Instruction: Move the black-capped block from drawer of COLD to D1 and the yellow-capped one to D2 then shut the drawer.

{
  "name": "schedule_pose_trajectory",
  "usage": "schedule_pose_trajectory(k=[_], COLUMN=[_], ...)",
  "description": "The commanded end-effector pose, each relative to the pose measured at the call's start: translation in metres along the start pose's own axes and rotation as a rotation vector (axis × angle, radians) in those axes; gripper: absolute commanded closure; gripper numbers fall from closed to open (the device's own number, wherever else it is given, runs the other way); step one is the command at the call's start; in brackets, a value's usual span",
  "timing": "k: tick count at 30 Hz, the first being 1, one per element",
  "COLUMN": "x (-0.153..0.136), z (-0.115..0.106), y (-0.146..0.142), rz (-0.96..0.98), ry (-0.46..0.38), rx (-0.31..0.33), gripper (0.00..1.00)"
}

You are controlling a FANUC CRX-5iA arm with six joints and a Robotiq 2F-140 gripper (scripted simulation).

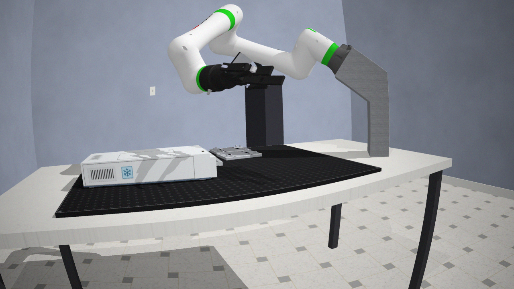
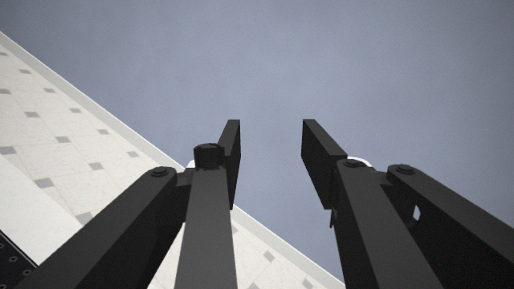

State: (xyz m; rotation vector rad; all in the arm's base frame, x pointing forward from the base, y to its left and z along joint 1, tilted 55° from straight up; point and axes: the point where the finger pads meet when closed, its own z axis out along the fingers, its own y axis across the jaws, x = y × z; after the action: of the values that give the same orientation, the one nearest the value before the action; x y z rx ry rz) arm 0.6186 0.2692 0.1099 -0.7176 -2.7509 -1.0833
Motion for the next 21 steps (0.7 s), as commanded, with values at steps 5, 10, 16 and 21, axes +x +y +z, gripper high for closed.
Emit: schedule_pose_trajectory(k=[5,10,16,21], x=[0.016,0.026,0.034,0.044], z=[0.001,0.0,-0.001,-0.004], y=[-0.022,-0.039,-0.053,-0.07], rz=[-0.124,-0.182,-0.272,-0.331], ry=[0.006,0.012,0.022,0.031], rx=[0.077,0.113,0.169,0.205], gripper=[0.65,0.65,0.65,0.65])
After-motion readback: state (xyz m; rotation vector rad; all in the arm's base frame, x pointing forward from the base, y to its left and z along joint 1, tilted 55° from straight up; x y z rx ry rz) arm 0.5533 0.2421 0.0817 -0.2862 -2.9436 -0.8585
